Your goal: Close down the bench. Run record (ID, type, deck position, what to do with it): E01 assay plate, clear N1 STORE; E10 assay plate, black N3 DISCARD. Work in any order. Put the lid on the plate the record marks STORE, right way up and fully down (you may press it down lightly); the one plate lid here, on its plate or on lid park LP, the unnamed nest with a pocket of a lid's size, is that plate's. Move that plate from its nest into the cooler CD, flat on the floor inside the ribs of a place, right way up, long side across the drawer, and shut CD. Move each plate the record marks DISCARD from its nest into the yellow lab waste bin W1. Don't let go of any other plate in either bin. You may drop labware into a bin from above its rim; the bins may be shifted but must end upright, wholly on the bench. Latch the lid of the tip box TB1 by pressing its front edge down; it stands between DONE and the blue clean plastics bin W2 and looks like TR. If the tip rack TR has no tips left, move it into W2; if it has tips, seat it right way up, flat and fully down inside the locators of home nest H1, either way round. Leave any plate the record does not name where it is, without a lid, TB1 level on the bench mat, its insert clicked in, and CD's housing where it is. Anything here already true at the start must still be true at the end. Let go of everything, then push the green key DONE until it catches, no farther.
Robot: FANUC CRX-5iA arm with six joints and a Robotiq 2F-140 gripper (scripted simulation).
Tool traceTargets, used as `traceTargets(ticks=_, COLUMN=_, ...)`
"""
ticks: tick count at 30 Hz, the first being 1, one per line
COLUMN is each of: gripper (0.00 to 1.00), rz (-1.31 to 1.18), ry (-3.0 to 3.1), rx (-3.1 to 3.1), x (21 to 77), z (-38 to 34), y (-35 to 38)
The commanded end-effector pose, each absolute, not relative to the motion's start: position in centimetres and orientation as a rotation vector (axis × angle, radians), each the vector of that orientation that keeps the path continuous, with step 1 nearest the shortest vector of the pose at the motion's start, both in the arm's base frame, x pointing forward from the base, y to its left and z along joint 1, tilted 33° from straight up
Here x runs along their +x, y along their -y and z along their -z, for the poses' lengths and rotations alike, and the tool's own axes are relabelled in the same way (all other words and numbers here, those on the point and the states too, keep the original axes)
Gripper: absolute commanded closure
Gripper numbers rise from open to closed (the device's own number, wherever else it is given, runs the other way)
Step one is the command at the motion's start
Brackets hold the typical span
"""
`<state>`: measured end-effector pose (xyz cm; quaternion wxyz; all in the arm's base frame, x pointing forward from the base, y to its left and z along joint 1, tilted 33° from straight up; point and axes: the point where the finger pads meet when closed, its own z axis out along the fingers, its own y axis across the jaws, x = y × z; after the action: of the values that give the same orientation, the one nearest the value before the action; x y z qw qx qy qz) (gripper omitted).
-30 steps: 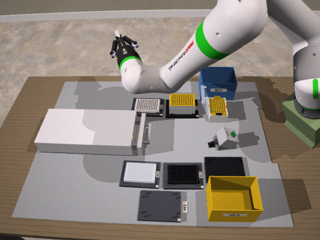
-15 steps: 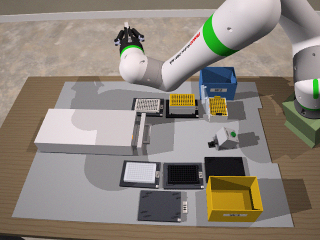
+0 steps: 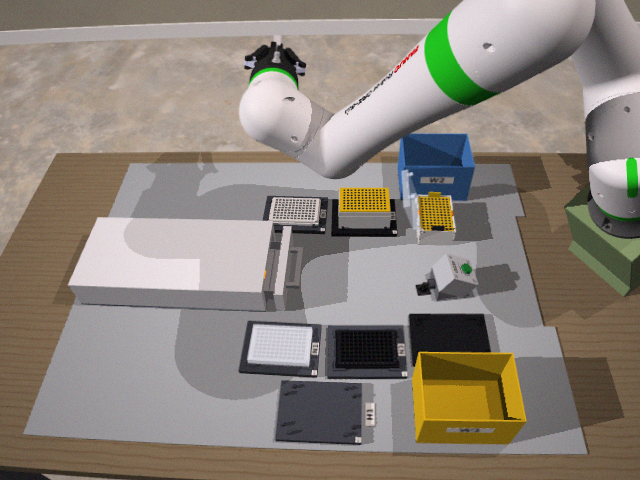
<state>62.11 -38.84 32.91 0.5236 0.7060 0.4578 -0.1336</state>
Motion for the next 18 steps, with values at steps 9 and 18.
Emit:
traceTargets(ticks=9, gripper=1.00, rz=0.209, ry=-0.978, rx=1.913, x=57.6, z=-31.3, y=38.6)
traceTargets(ticks=18, gripper=1.00, rz=0.126, ry=-0.893, rx=2.062, x=54.7, z=-29.7, y=37.6)
